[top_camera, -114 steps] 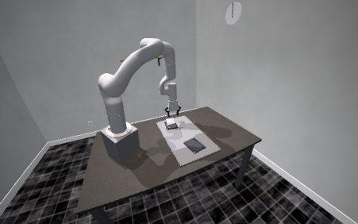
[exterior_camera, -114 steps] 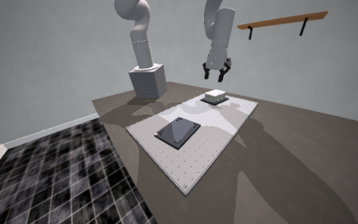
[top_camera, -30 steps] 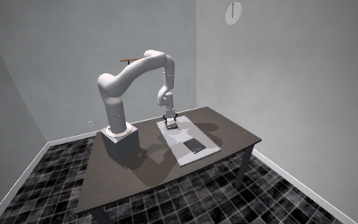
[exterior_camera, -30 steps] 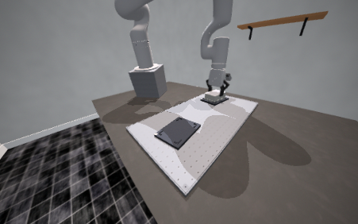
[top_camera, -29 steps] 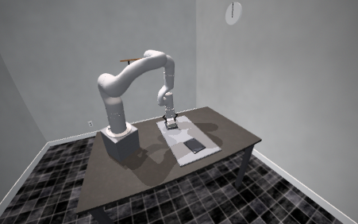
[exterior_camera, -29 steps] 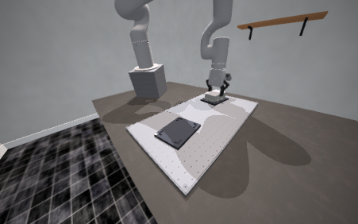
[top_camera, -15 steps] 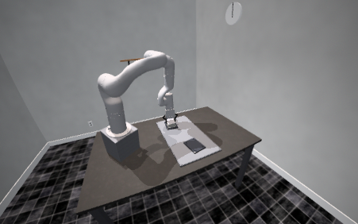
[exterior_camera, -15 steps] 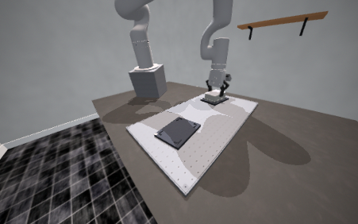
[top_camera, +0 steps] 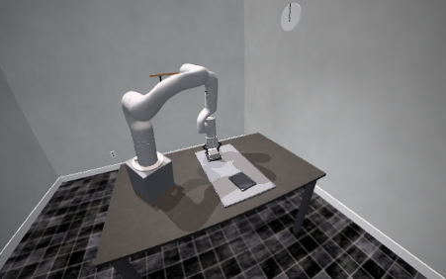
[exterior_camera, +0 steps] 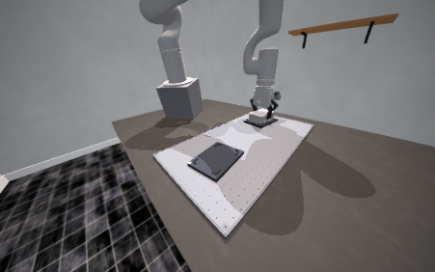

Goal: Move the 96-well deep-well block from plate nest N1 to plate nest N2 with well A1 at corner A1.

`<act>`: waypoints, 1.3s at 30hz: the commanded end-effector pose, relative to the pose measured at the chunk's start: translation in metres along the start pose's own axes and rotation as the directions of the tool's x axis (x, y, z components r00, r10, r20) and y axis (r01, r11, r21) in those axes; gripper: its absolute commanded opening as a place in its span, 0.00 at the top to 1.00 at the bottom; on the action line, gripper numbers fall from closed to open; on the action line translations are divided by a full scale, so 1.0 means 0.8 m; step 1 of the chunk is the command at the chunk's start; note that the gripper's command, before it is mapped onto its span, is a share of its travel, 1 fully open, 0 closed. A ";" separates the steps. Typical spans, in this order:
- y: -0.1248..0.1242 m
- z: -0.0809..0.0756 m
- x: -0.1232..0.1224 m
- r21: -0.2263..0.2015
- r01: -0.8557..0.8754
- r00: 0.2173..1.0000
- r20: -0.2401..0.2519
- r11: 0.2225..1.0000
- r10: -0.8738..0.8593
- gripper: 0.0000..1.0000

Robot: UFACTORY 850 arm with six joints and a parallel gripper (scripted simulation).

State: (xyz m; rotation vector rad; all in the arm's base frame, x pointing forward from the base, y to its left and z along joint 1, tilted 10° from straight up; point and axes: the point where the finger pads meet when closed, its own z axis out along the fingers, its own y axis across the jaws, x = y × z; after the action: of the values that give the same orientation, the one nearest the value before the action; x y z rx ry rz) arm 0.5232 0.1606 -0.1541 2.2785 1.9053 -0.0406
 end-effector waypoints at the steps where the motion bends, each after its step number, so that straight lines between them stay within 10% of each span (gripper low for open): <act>1: 0.001 0.003 0.001 -0.002 0.000 1.000 -0.001 1.000 0.000 0.00; 28: 0.001 0.010 0.001 -0.002 0.000 1.000 -0.001 1.000 0.000 0.00; 29: 0.001 0.010 0.001 -0.002 0.000 1.000 -0.001 1.000 0.000 1.00; 39: 0.001 0.010 0.001 -0.002 0.000 1.000 -0.001 1.000 0.000 1.00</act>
State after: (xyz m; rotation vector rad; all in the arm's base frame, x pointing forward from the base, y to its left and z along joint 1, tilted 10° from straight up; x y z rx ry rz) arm 0.5238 0.1593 -0.1623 2.2783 1.9052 -0.0401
